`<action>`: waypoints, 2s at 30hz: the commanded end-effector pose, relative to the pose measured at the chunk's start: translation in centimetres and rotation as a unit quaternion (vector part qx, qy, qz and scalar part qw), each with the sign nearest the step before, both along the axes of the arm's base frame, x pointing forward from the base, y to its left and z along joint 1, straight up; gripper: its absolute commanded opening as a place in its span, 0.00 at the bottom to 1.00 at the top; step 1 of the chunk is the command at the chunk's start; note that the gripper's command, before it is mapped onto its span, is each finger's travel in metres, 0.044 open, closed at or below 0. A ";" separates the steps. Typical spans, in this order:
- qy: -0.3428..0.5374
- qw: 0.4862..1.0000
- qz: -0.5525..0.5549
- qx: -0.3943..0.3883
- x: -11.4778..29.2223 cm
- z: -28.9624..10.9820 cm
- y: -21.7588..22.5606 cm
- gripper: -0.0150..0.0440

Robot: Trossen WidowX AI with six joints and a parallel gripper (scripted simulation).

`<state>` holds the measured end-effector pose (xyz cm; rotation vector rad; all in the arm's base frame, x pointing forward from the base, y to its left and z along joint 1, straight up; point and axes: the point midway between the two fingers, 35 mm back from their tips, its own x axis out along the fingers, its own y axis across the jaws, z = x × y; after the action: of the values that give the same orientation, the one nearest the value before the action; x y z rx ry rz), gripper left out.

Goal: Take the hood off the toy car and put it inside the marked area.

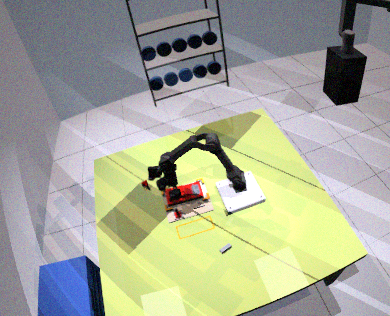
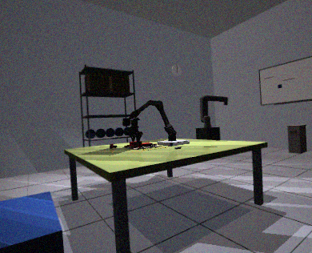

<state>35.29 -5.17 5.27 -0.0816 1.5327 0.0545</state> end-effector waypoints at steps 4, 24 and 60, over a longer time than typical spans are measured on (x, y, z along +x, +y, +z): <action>0.000 1.000 0.000 0.000 0.0 -0.1 0.0 0.91; 0.000 1.000 0.000 0.000 0.0 0.3 0.0 0.32; 0.001 1.000 0.000 0.001 -0.1 2.7 0.1 0.25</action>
<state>35.01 -5.10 7.47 -0.0792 1.5424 0.0575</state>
